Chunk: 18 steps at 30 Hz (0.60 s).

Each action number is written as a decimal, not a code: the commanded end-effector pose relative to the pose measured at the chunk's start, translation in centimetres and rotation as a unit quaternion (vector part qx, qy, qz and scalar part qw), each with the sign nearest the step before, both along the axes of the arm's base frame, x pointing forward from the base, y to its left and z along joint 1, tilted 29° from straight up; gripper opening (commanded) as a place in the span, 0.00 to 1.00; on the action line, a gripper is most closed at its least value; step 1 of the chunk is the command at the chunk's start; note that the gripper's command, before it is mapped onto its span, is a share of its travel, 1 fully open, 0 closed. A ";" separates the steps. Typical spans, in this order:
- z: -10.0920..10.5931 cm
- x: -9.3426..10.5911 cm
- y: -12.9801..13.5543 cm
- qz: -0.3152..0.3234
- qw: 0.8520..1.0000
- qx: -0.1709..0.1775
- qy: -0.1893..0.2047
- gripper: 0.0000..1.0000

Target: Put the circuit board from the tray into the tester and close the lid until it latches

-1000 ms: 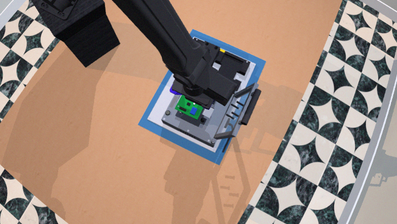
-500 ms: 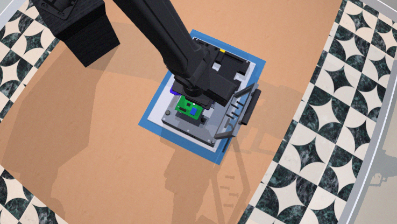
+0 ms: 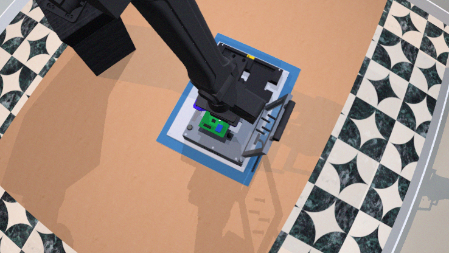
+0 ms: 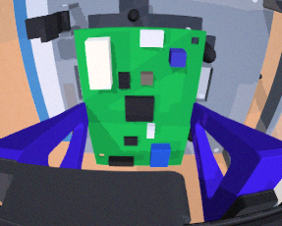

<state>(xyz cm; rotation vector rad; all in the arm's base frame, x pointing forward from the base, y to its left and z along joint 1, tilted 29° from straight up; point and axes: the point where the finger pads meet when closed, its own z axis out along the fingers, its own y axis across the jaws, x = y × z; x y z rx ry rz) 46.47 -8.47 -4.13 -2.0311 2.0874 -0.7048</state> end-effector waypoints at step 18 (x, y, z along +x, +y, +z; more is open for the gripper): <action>-0.2 2.1 -1.3 -0.004 1.000 -0.002 -0.023 0.72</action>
